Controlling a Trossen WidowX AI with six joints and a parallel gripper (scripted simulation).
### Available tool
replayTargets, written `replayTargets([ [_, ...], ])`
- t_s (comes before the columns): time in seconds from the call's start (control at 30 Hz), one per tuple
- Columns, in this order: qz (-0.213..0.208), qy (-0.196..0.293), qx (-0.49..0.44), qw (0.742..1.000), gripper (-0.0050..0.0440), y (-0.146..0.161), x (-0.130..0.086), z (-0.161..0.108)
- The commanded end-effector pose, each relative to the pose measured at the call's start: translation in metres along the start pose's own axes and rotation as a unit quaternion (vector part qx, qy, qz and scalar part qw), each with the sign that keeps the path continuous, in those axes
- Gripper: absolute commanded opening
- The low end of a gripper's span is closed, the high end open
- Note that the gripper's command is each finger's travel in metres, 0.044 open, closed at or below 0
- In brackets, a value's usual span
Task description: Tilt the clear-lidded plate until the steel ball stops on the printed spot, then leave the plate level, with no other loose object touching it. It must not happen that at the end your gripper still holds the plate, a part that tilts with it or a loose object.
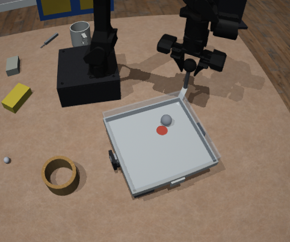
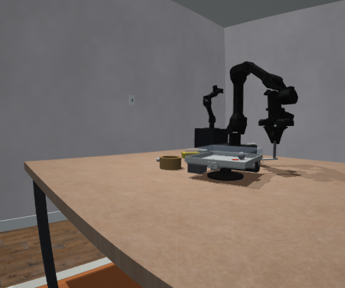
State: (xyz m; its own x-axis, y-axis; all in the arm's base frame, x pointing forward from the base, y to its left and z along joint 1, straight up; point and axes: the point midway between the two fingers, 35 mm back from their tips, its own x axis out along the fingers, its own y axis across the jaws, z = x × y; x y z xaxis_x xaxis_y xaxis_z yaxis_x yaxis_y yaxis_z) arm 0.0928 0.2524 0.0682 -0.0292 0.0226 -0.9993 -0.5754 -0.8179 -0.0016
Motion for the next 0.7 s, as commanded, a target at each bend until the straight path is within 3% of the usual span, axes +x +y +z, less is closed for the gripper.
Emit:
replayTargets([
  [0.0, 0.002, 0.001, -0.001, 1.0, 0.015, -0.0002, 0.0002, -0.0011],
  [0.67, 0.001, 0.003, -0.001, 1.0, 0.015, 0.0, 0.0025, -0.0002],
])
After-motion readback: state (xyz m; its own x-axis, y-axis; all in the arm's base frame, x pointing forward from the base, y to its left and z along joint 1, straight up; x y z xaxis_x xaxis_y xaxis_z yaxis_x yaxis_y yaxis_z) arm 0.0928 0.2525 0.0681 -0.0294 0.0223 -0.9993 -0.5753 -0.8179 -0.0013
